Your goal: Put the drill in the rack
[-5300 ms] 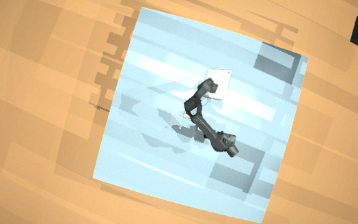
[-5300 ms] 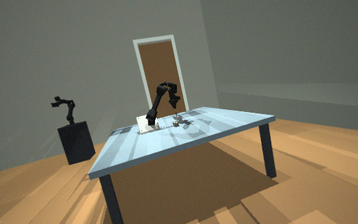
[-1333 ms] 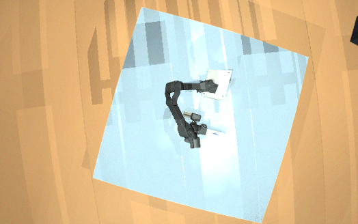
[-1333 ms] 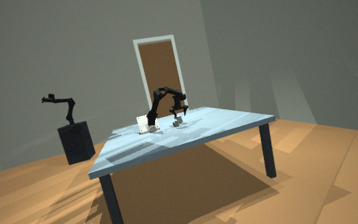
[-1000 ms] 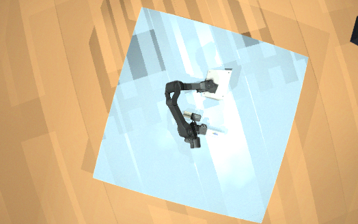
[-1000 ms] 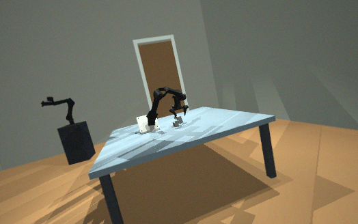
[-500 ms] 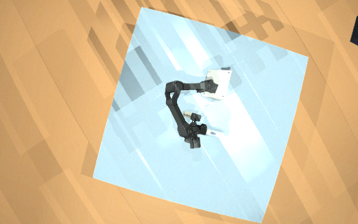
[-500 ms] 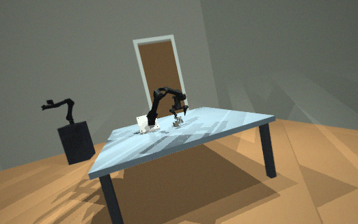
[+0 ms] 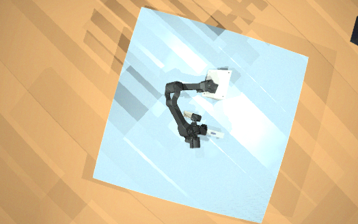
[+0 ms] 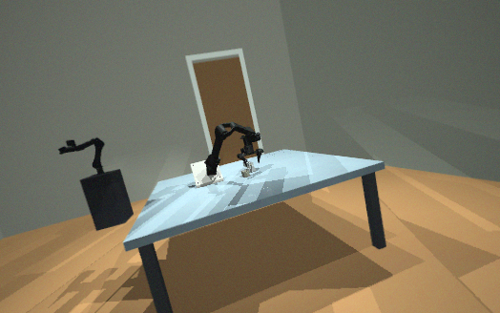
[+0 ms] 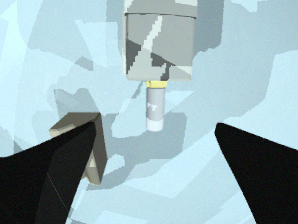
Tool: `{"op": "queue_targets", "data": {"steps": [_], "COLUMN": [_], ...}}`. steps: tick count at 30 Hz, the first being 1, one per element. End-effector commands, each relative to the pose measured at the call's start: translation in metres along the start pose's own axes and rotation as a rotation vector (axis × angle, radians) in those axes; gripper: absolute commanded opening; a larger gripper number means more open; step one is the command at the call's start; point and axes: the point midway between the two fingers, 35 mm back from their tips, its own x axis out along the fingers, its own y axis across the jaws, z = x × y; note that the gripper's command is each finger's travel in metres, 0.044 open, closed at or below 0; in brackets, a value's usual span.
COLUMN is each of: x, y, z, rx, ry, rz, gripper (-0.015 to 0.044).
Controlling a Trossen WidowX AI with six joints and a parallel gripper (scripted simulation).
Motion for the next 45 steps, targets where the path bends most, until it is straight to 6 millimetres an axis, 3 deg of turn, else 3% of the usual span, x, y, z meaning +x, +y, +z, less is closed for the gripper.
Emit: {"op": "queue_targets", "data": {"steps": [1, 25, 41, 45], "x": [0.009, 0.04, 0.036, 0.036], "y": [0.001, 0.002, 0.001, 0.001], "z": [0.002, 0.008, 0.008, 0.008], "rx": [-0.01, -0.011, -0.002, -0.002], "ry": [0.009, 0.014, 0.006, 0.006], "rz": [0.005, 0.003, -0.001, -0.001], "gripper": [0.044, 0.044, 0.002, 0.0]}}
